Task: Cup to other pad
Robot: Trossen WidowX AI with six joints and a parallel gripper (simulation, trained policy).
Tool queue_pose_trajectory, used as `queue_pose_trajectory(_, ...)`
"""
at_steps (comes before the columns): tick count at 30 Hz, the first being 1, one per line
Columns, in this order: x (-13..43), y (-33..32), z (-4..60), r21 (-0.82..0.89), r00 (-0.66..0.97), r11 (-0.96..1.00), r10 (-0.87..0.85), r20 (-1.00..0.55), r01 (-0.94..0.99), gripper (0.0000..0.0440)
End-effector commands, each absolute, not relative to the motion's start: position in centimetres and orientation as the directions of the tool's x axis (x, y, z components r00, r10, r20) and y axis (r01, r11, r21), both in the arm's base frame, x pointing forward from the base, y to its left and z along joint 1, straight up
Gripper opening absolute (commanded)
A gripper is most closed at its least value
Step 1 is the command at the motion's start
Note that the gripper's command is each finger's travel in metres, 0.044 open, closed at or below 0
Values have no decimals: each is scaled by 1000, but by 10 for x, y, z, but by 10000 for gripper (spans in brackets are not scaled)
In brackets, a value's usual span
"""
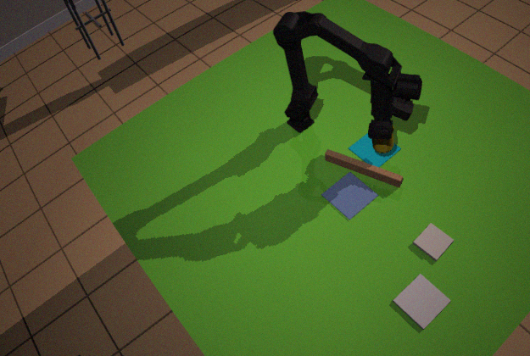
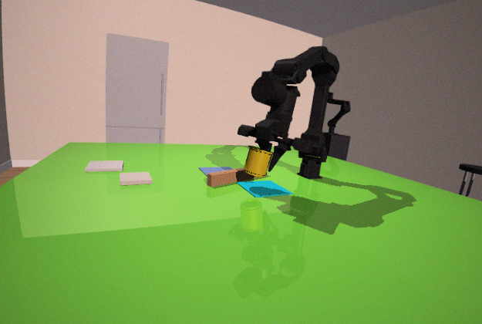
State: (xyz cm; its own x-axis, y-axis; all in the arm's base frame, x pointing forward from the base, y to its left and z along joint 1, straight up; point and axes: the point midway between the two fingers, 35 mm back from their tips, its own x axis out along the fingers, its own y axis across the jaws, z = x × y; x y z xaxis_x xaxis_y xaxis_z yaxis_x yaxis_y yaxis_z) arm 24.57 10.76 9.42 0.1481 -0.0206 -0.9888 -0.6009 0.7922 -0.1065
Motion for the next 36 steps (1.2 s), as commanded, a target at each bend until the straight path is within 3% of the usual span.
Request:
queue_pose_trajectory(1,239,108,85,-111,146,795,-28,-989,-596,13)
queue_pose_trajectory(15,233,104,63,-119,175,817,-22,-984,-564,57)
queue_pose_trajectory(17,234,104,63,-116,184,821,-14,-983,-559,71)
queue_pose_trajectory(21,239,107,69,-107,220,831,18,-975,-545,147)
queue_pose_trajectory(36,228,106,89,-57,259,845,98,-961,-531,196)
